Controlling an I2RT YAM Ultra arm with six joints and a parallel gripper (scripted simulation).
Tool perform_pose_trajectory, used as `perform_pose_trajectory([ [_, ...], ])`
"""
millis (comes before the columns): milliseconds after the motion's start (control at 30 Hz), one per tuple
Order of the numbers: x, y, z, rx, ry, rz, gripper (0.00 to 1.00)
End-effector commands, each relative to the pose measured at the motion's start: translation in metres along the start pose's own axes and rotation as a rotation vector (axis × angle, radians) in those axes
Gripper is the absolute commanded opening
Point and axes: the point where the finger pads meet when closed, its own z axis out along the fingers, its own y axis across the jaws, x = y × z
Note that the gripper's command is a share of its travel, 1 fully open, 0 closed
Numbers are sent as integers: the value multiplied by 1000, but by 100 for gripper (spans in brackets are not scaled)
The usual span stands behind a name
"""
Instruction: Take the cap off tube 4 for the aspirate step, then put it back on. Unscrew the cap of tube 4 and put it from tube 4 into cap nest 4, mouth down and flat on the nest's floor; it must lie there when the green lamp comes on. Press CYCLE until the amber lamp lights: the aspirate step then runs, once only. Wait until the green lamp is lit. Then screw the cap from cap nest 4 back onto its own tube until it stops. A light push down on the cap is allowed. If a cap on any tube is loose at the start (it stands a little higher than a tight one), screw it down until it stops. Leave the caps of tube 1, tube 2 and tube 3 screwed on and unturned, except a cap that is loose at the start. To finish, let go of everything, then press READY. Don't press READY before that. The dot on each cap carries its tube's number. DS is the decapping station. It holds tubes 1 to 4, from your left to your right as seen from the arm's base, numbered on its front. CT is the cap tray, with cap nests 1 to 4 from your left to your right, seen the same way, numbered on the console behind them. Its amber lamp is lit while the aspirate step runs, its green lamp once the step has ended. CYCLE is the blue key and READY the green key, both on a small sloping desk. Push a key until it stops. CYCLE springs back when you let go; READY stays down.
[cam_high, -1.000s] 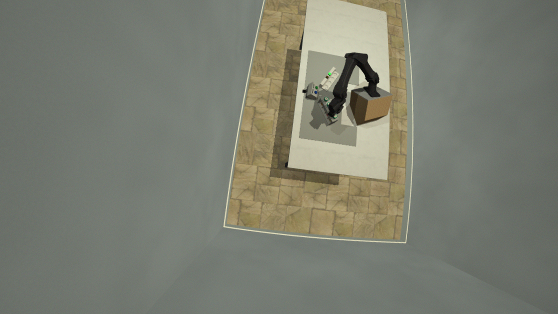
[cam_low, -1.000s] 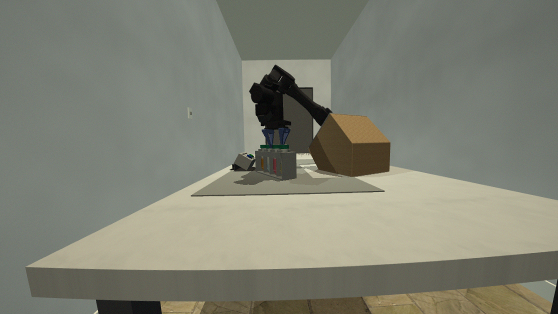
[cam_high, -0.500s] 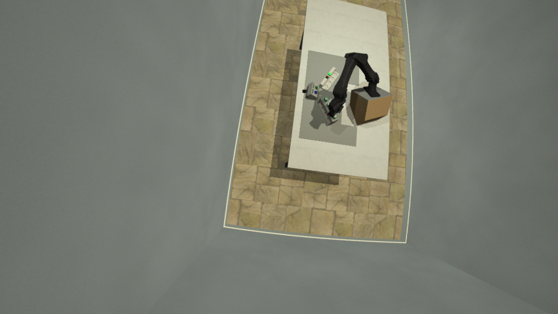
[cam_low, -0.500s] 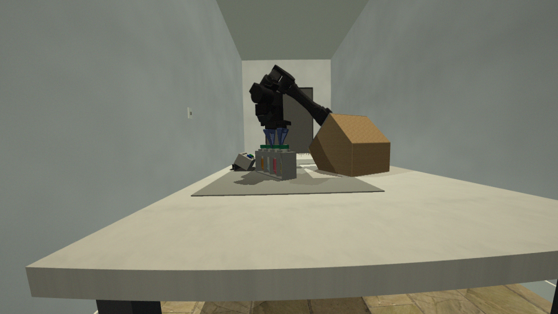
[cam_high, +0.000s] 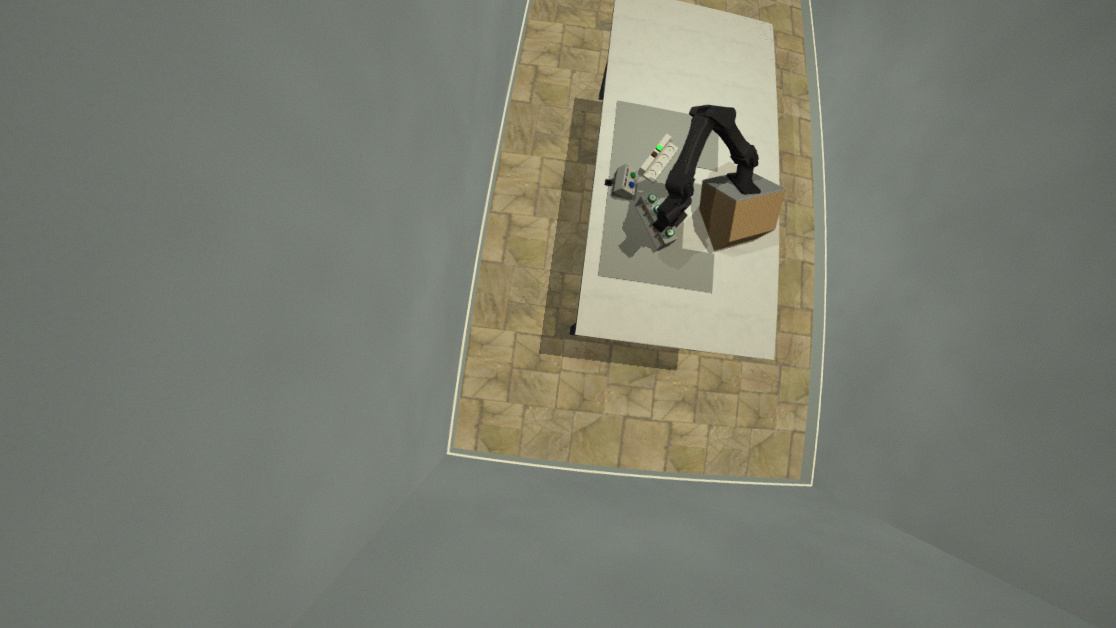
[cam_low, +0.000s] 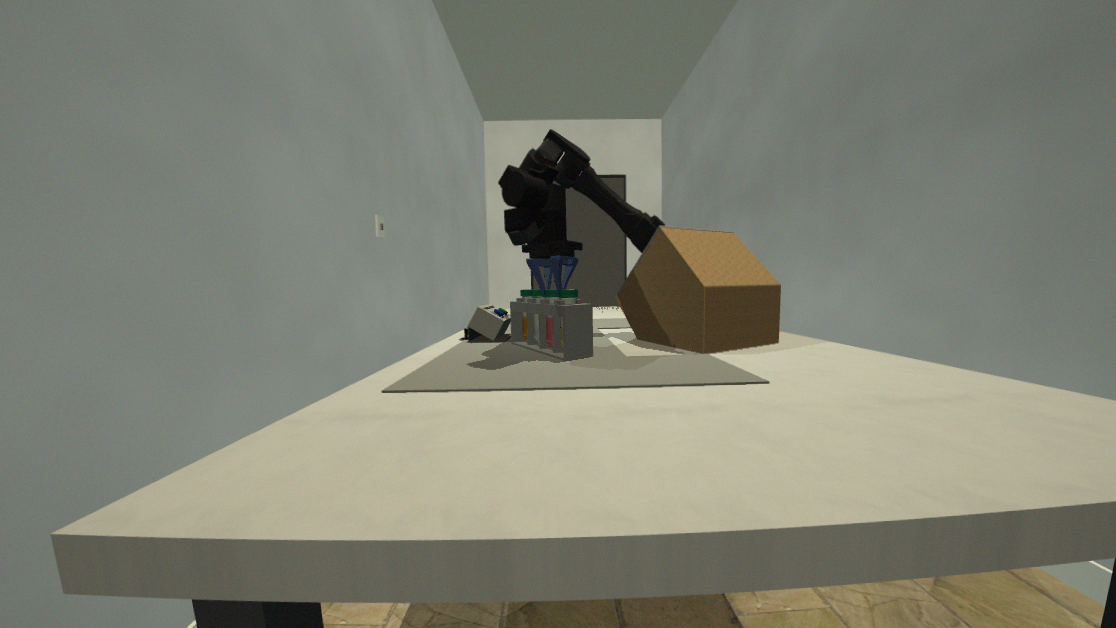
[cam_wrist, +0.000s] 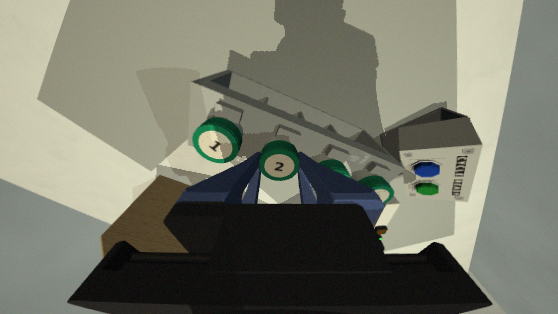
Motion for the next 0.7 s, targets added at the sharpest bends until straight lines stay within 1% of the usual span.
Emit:
perform_pose_trajectory([
  [0,-6,1,-10,12,-33,108,0],
  [200,-6,1,-10,10,-34,228,0],
  [267,-6,1,-10,10,-34,228,0],
  [433,-7,1,-10,7,-39,332,0],
  [667,-7,1,-10,8,-40,341,0],
])
